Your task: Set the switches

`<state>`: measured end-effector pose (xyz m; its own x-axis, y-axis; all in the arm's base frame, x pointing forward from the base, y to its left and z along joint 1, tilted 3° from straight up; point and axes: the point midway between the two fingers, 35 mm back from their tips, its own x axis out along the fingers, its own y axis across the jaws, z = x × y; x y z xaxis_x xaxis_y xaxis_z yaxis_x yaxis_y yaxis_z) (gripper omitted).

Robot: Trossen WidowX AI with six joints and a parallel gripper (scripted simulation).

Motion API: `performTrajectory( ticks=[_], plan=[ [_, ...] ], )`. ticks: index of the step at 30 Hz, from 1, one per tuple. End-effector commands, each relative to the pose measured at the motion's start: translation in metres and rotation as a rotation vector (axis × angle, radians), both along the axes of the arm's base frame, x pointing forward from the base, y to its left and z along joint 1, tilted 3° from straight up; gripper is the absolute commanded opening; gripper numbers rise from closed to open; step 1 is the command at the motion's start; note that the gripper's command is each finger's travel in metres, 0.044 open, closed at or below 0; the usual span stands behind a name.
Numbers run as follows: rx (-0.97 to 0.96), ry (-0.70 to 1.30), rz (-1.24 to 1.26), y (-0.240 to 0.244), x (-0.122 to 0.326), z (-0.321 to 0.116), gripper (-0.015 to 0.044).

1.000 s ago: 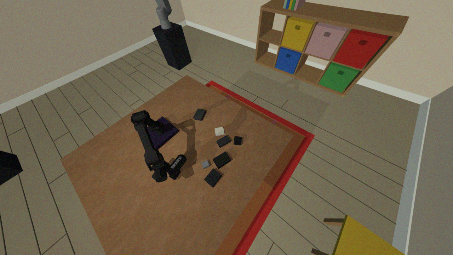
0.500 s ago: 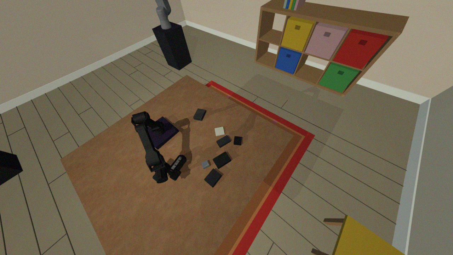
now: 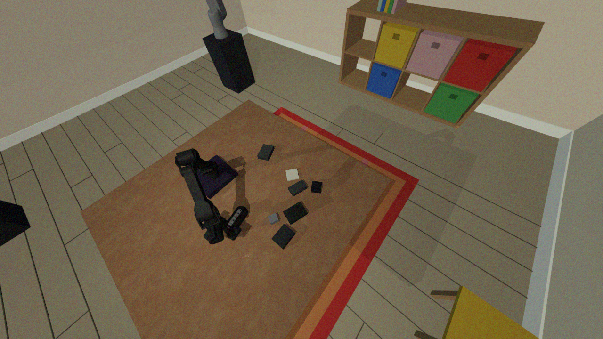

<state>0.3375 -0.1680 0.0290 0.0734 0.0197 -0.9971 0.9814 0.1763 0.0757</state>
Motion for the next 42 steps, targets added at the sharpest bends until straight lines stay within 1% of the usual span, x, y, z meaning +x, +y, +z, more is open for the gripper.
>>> performTrajectory(
  ticks=[1,2,11,15,17,37,40,42],
  plan=[
    [0.000,0.000,0.000,0.000,0.000,0.000,0.0417],
    [0.000,0.000,0.000,0.000,0.000,0.000,0.0440],
    [0.000,0.000,0.000,0.002,0.000,0.002,0.0440],
    [0.005,0.000,0.000,0.049,-0.010,0.034,0.0440],
    [0.006,0.000,0.000,0.058,-0.013,0.041,0.0440],
    [0.006,0.000,0.000,0.058,-0.013,0.041,0.0440],
    [0.006,-0.008,0.046,0.058,-0.014,0.041,0.0361],
    [0.006,-0.029,0.174,0.056,-0.017,0.044,0.0309]
  ],
)
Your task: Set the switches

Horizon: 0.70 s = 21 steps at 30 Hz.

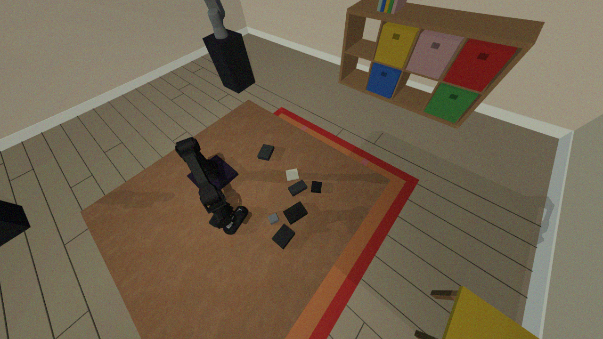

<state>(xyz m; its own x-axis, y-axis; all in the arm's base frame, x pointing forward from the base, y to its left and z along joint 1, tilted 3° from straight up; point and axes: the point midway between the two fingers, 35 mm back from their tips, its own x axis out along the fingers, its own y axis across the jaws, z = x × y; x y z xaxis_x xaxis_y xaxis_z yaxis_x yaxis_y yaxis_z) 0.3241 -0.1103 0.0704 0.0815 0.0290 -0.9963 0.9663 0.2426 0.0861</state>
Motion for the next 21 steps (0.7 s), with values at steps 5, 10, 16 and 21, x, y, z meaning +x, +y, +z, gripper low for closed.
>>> performTrajectory(
  ticks=[5,10,16,21],
  plan=[
    [-0.013,-0.089,0.461,-0.005,-0.010,0.009,0.0177],
    [-0.053,-0.164,0.815,-0.008,-0.017,0.016,0.0046],
    [-0.138,-0.254,1.237,-0.011,-0.025,0.024,0.0000],
    [-0.224,-0.313,1.536,-0.013,-0.031,0.030,0.0000]
  ],
)
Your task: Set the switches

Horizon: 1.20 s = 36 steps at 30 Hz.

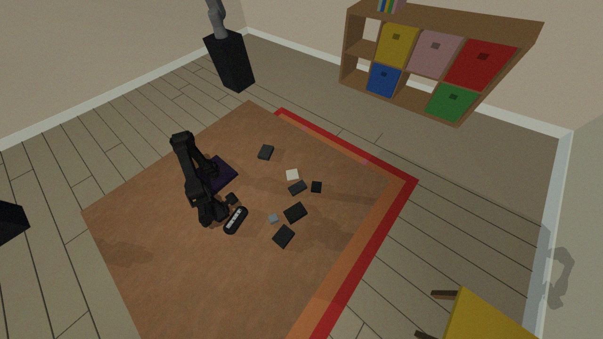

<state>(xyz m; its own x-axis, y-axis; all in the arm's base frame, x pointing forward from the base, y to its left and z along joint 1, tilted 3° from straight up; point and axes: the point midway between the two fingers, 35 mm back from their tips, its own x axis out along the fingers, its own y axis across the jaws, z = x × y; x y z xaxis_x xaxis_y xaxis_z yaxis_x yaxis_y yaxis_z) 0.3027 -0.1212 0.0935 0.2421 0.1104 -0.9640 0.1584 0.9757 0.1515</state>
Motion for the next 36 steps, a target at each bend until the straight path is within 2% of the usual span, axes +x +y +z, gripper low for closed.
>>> performTrajectory(
  ticks=[1,24,27,36],
  plan=[
    [-0.094,-0.123,0.412,-0.002,-0.009,0.007,0.0000],
    [-0.094,-0.123,0.412,-0.002,-0.009,0.007,0.0000],
    [-0.081,-0.109,0.362,-0.004,-0.008,0.007,0.0079],
    [0.043,0.073,-0.314,-0.022,0.009,0.006,0.0315]
  ],
)
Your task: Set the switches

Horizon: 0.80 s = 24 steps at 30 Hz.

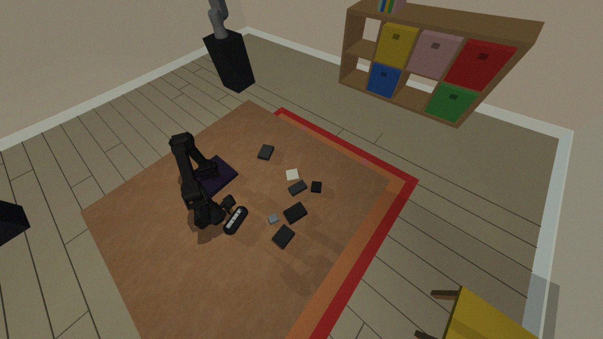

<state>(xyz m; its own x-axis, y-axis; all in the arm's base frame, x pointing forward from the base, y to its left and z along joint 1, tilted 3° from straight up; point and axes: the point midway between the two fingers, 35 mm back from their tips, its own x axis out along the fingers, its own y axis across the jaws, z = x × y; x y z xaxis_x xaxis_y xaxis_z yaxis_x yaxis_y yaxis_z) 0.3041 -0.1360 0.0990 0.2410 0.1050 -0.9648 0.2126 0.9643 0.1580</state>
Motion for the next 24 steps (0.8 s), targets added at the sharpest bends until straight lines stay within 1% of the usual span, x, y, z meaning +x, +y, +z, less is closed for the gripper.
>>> performTrajectory(
  ticks=[1,5,9,11,24],
  plan=[
    [0.046,0.084,-0.337,-0.009,0.009,0.000,0.0341],
    [0.076,0.150,-0.649,-0.017,0.016,-0.002,0.0440],
    [0.094,0.202,-0.963,-0.025,0.023,-0.004,0.0440],
    [0.097,0.216,-1.066,-0.027,0.026,-0.005,0.0440],
    [0.098,0.218,-1.080,-0.028,0.026,-0.006,0.0440]
  ],
)
